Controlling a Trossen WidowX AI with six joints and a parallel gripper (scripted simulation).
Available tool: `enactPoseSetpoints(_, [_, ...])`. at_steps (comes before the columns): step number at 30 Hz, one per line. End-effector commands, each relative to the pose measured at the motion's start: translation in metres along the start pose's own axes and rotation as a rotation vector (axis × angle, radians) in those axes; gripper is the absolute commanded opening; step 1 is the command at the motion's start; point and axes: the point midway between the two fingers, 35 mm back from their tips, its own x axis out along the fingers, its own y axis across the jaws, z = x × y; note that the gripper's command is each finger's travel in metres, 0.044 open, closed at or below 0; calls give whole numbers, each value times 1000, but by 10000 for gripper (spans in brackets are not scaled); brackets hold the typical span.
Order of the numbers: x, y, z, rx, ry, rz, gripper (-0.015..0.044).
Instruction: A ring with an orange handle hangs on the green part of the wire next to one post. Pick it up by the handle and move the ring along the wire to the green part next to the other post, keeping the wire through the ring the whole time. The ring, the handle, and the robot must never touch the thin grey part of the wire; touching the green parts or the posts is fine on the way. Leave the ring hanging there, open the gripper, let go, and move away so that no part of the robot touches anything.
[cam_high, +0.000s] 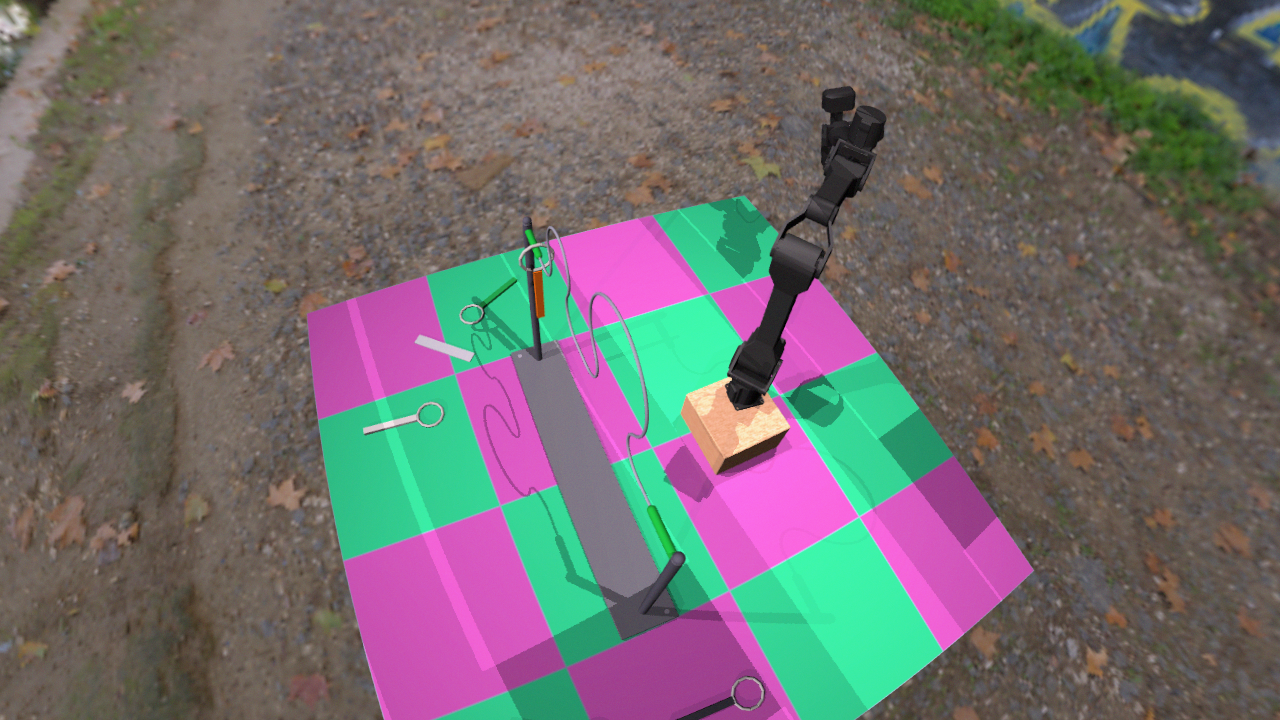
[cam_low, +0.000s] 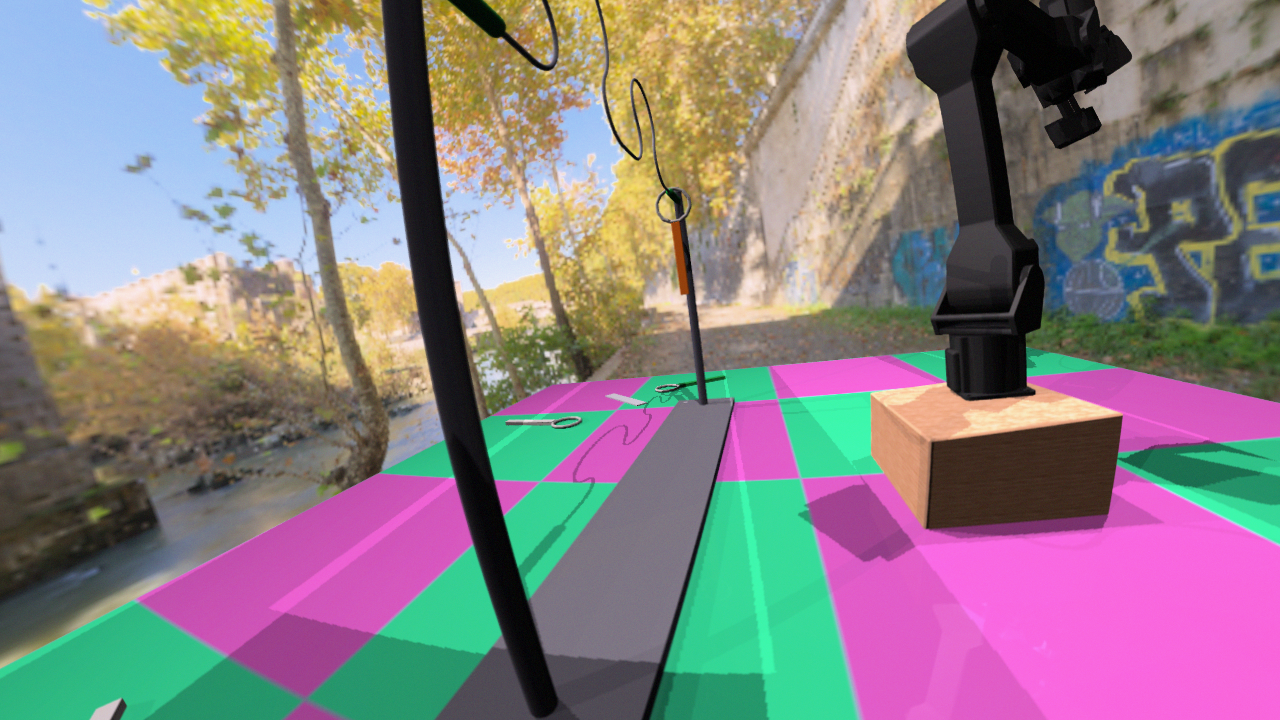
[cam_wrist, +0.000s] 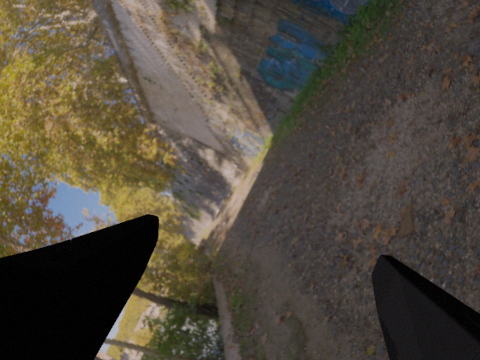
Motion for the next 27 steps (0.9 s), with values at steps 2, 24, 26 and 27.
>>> enactPoseSetpoints(2, [1,-3,-3,-4,6,-9,347])
enactPoseSetpoints(24, [40,-56,-211,-382,495,212,160])
enactPoseSetpoints(26, [36,-62,-243,-436,560,269,160])
enactPoseSetpoints(27, [33,-65,-260,-464,593,301,160])
